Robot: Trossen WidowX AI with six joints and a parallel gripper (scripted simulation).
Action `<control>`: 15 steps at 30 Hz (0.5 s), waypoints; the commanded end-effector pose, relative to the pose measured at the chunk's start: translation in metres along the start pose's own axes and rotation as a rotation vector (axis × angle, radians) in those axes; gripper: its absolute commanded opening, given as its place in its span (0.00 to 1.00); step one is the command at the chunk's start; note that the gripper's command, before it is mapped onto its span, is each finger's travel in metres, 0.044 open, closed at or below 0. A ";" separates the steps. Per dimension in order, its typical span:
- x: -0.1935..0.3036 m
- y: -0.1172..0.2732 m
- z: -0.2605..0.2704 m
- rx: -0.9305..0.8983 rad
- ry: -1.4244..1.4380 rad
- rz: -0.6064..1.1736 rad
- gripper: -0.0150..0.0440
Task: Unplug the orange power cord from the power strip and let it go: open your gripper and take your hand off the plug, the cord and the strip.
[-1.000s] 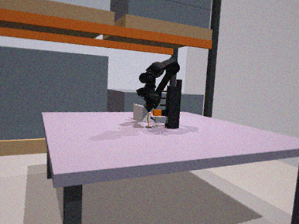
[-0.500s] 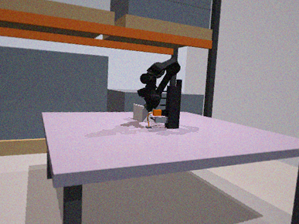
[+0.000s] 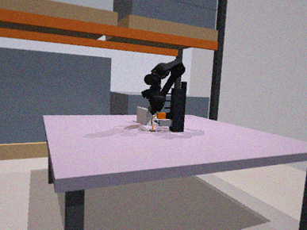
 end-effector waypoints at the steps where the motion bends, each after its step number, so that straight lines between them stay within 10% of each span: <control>1: 0.010 0.001 0.001 -0.001 0.001 0.001 0.53; 15: 0.033 0.000 0.002 -0.001 0.001 0.003 0.53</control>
Point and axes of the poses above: the point midway between the two fingers, 35 mm back from their tips, its own y axis back along the fingers, its own z axis across the jaws, x = y × z, the point moved 5 cm from there along y, back along the fingers, and after that the axes turned 7 degrees about y, right-handed, at the moved point
